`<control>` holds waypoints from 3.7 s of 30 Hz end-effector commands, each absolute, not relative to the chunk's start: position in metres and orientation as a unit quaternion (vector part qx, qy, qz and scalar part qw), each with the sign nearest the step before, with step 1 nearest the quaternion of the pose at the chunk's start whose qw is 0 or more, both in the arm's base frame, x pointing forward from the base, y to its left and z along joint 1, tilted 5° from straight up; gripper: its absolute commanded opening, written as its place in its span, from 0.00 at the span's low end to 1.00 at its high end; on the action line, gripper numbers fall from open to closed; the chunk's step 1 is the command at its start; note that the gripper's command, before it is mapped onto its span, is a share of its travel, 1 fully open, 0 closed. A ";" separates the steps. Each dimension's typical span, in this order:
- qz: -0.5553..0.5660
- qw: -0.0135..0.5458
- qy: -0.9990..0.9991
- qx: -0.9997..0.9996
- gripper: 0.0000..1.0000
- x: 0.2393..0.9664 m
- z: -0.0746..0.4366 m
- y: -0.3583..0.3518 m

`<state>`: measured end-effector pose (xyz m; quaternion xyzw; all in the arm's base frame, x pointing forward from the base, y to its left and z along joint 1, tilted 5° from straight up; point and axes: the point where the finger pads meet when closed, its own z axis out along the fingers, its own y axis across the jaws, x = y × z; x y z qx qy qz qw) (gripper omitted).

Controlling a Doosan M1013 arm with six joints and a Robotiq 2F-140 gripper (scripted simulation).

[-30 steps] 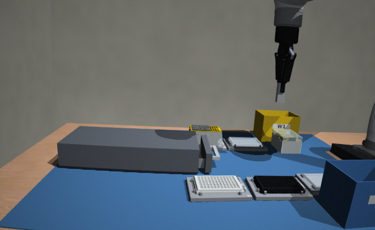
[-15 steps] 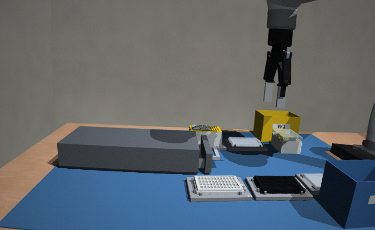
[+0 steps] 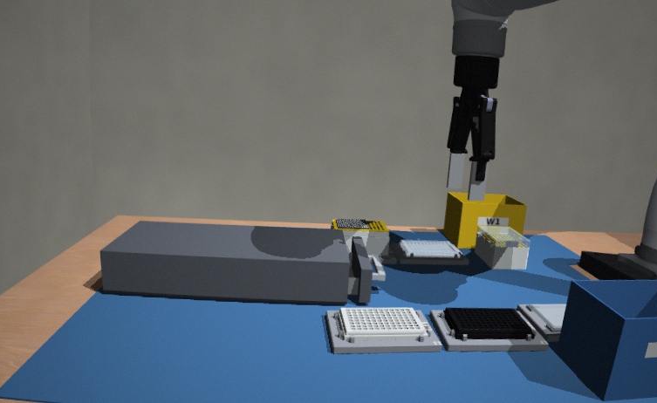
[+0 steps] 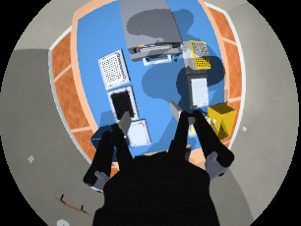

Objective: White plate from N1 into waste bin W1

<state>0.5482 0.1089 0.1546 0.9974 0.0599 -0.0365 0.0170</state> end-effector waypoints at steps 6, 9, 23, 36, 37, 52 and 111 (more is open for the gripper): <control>-0.037 0.017 0.060 0.997 0.70 0.567 0.144 0.128; -0.037 0.017 0.060 0.997 0.70 0.575 0.140 0.136; -0.037 0.017 0.060 0.997 0.70 0.607 0.122 0.168; -0.037 0.017 0.060 0.997 0.70 0.636 0.106 0.197; -0.037 0.017 0.060 0.997 0.70 0.638 0.105 0.199; -0.037 0.017 0.060 0.997 0.70 0.675 0.085 0.236; -0.037 0.017 0.060 0.997 0.70 0.686 0.029 0.249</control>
